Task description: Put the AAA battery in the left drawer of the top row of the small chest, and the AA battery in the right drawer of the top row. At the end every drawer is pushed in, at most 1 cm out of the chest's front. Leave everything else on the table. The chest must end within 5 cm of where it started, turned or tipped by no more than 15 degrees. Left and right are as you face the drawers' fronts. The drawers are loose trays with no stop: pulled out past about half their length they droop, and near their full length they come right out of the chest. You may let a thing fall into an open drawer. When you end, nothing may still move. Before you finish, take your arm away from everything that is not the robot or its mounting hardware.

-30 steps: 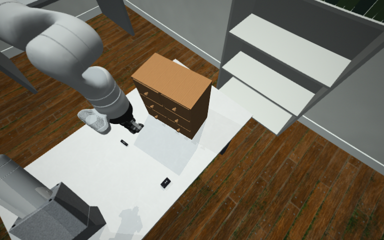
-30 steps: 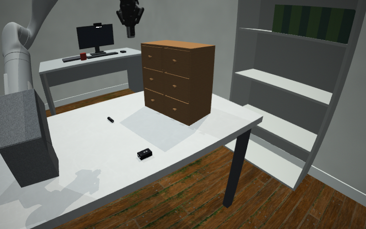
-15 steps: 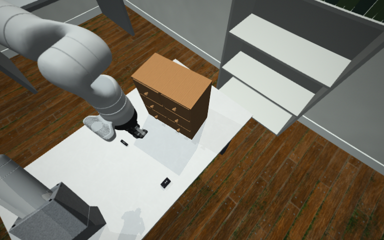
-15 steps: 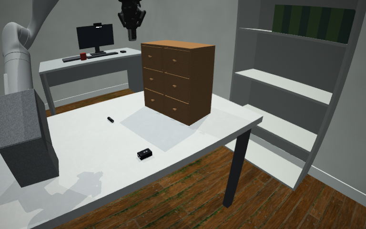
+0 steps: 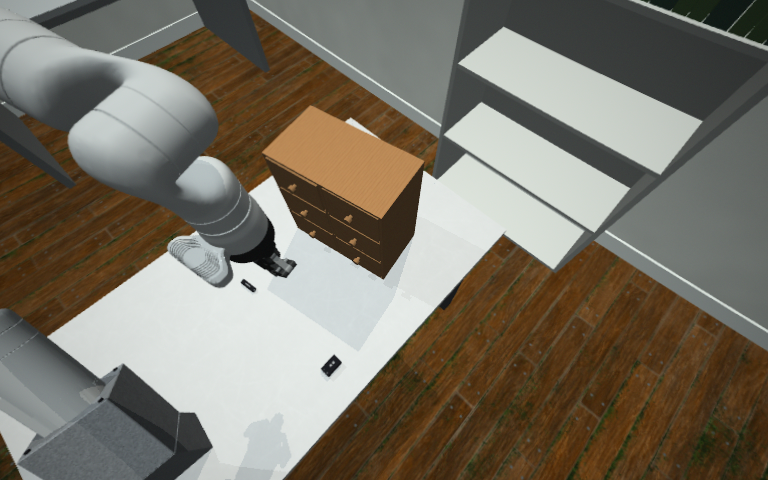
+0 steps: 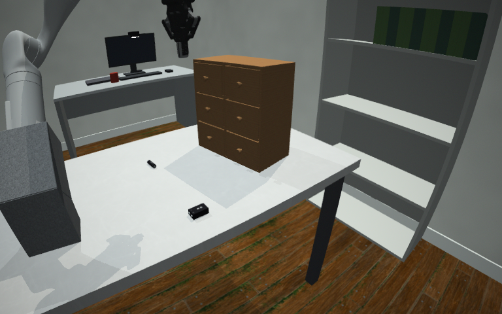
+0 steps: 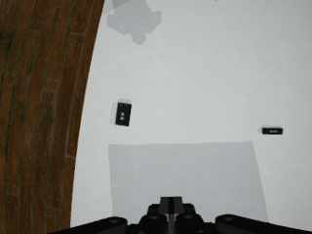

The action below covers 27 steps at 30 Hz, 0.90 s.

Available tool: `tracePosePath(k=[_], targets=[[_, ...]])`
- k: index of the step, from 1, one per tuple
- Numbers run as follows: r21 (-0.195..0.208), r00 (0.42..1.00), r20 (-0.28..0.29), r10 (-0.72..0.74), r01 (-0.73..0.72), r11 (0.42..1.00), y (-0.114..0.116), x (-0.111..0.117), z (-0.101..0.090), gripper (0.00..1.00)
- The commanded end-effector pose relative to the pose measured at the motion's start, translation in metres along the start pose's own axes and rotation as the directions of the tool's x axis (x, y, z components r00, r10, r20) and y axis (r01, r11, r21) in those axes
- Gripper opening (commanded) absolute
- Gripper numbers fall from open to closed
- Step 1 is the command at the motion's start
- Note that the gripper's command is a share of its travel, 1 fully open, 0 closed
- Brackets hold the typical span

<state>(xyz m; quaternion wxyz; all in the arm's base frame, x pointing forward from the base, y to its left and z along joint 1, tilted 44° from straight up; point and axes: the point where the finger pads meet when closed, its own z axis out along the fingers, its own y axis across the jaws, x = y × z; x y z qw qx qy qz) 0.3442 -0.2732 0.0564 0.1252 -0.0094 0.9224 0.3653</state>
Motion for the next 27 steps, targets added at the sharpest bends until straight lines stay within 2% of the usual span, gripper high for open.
tracePosePath(k=[1, 14, 16, 27], targets=[[0.001, 1.000, 0.013, 0.002, -0.002, 1.000, 0.000, 0.000, 0.000, 0.00], [0.001, 0.991, 0.134, 0.002, -0.002, 1.000, 0.000, -0.007, 0.010, 0.00], [0.001, 0.991, 0.134, 0.002, -0.002, 1.000, 0.000, -0.007, 0.010, 0.00], [0.001, 0.960, 0.279, 0.002, -0.002, 1.000, 0.000, -0.016, 0.022, 0.00]])
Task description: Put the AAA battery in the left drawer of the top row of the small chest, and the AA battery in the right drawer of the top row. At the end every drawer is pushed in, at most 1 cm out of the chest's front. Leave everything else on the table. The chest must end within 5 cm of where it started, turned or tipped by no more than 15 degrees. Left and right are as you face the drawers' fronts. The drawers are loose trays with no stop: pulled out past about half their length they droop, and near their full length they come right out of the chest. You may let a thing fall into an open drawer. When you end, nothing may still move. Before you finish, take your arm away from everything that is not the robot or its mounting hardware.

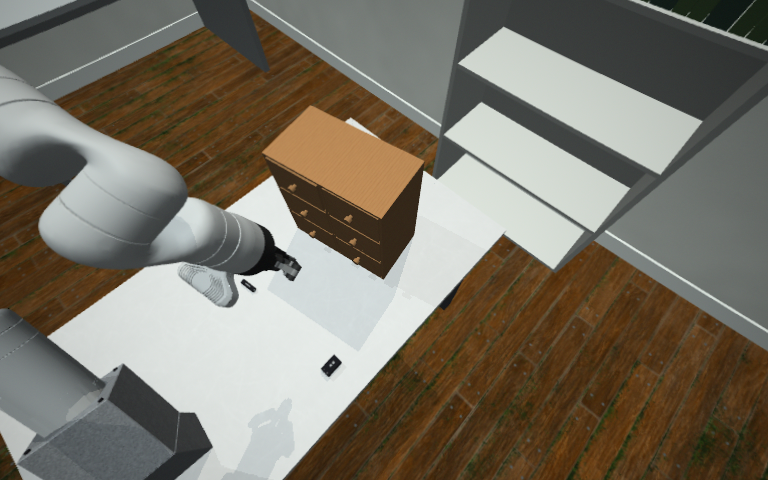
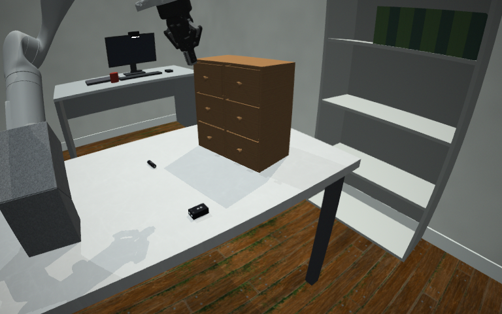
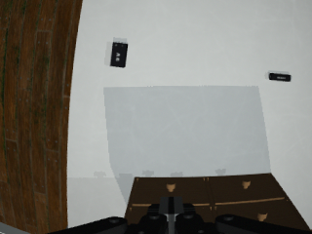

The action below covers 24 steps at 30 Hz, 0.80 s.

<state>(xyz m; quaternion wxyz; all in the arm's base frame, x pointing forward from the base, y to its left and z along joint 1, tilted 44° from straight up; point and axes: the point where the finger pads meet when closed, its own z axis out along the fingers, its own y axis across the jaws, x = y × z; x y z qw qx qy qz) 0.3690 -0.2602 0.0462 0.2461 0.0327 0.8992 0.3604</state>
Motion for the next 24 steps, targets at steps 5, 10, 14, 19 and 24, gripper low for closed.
tracePosePath(k=[5, 10, 14, 19, 24], targets=[[-0.001, 0.997, 0.078, 0.015, -0.015, 1.000, 0.000, 0.002, 0.005, 0.00], [-0.001, 0.991, 0.133, 0.015, -0.015, 1.000, 0.000, 0.000, 0.011, 0.00], [-0.001, 0.982, 0.187, 0.015, -0.015, 1.000, 0.000, -0.002, 0.016, 0.00], [-0.002, 0.968, 0.252, 0.015, -0.015, 1.000, 0.000, -0.005, 0.022, 0.00], [-0.002, 0.957, 0.290, 0.015, -0.015, 1.000, -0.001, -0.006, 0.026, 0.00]])
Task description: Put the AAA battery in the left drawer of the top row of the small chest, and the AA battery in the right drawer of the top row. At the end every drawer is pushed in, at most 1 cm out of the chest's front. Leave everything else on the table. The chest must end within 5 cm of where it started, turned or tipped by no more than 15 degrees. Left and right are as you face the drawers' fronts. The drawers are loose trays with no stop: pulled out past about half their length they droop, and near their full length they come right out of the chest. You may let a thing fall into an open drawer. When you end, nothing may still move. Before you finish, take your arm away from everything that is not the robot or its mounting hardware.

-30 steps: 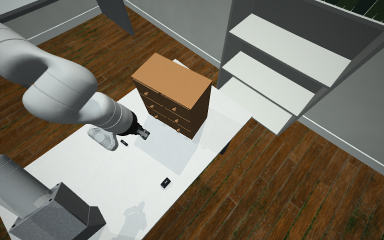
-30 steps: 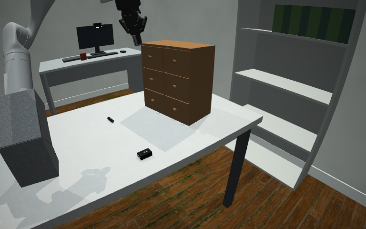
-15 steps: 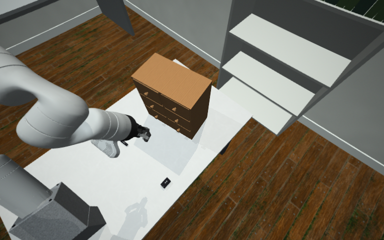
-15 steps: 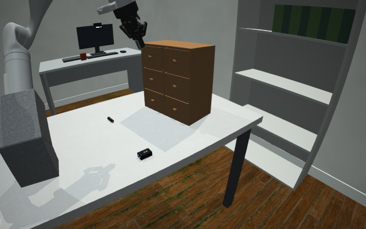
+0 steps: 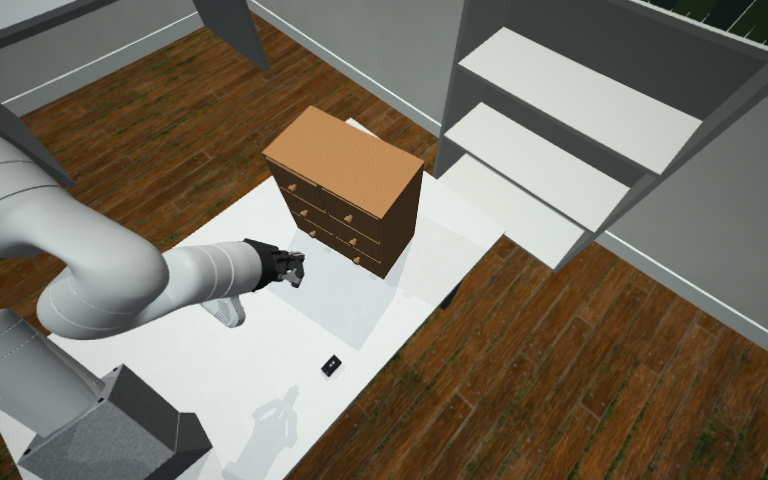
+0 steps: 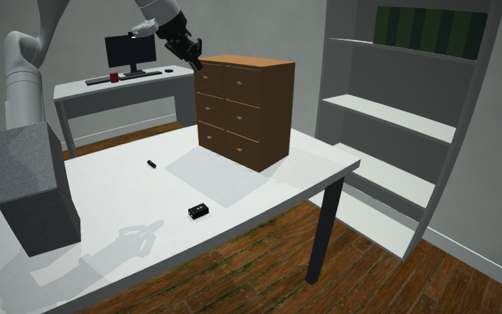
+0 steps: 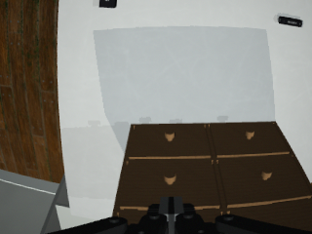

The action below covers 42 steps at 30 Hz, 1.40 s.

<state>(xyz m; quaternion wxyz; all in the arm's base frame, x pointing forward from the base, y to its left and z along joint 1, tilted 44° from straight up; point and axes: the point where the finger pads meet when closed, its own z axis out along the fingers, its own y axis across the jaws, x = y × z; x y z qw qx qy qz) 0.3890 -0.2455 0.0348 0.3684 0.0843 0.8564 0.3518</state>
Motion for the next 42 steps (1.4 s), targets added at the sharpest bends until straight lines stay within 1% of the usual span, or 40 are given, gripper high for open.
tracePosePath(k=[1, 14, 16, 31, 33, 42], targets=[[0.000, 1.000, 0.027, 0.012, -0.012, 1.000, -0.001, 0.003, 0.001, 0.00], [0.000, 0.983, 0.183, 0.011, -0.012, 1.000, -0.001, 0.002, 0.017, 0.00], [0.000, 0.983, 0.183, 0.011, -0.012, 1.000, -0.001, 0.002, 0.017, 0.00], [0.000, 0.944, 0.330, 0.011, -0.012, 1.000, -0.002, 0.000, 0.033, 0.00], [0.000, 0.944, 0.330, 0.011, -0.012, 1.000, -0.002, 0.000, 0.033, 0.00], [0.000, 0.915, 0.404, 0.011, -0.012, 1.000, -0.002, 0.000, 0.042, 0.00]])
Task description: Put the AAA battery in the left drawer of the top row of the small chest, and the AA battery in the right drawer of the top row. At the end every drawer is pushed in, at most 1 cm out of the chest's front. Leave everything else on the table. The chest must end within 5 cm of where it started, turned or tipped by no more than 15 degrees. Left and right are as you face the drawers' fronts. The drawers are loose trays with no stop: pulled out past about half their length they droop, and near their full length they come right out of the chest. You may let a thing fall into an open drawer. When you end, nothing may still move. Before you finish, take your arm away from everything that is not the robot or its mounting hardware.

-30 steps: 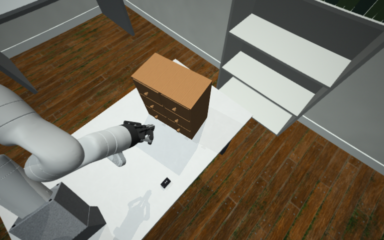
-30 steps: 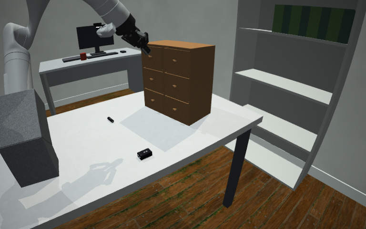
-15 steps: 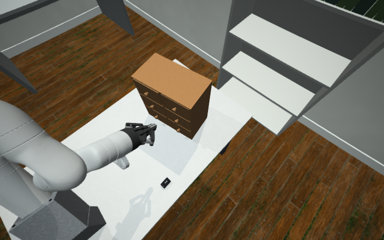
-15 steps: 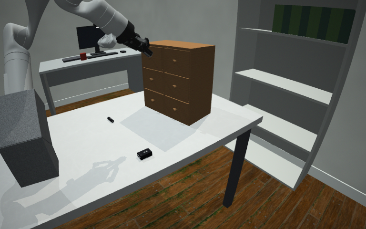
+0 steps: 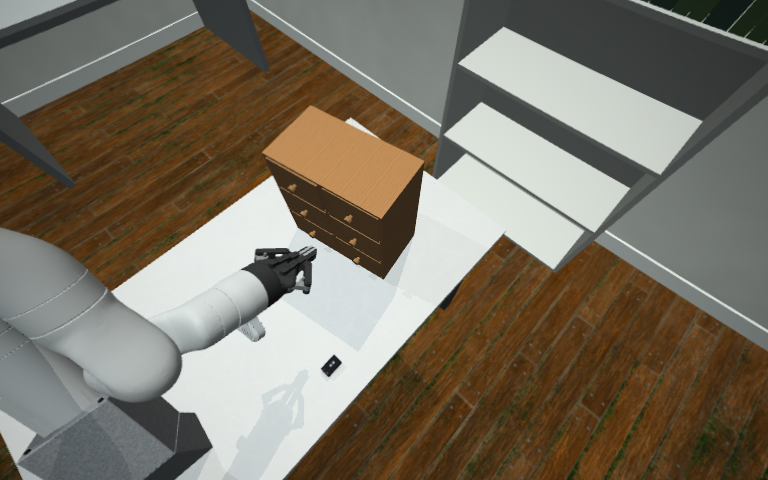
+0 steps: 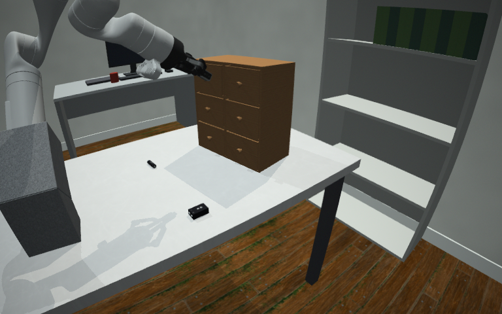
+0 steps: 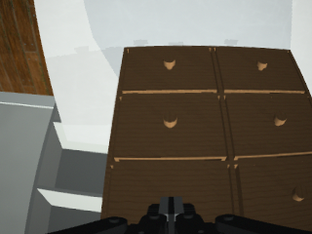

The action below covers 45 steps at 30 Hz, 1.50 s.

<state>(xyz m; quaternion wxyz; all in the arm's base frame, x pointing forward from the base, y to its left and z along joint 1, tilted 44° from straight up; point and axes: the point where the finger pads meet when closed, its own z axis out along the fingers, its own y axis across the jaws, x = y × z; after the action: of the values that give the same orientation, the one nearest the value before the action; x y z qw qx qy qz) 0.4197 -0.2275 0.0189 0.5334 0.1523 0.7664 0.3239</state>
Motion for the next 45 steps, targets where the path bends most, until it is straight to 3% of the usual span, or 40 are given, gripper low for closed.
tracePosePath(k=[1, 23, 45], targets=[[-0.001, 1.000, 0.019, 0.017, -0.017, 1.000, -0.001, 0.006, 0.002, 0.00], [-0.001, 0.988, 0.154, 0.017, -0.017, 1.000, -0.001, 0.011, 0.015, 0.00], [-0.001, 0.976, 0.217, 0.017, -0.017, 1.000, -0.001, 0.013, 0.021, 0.00]])
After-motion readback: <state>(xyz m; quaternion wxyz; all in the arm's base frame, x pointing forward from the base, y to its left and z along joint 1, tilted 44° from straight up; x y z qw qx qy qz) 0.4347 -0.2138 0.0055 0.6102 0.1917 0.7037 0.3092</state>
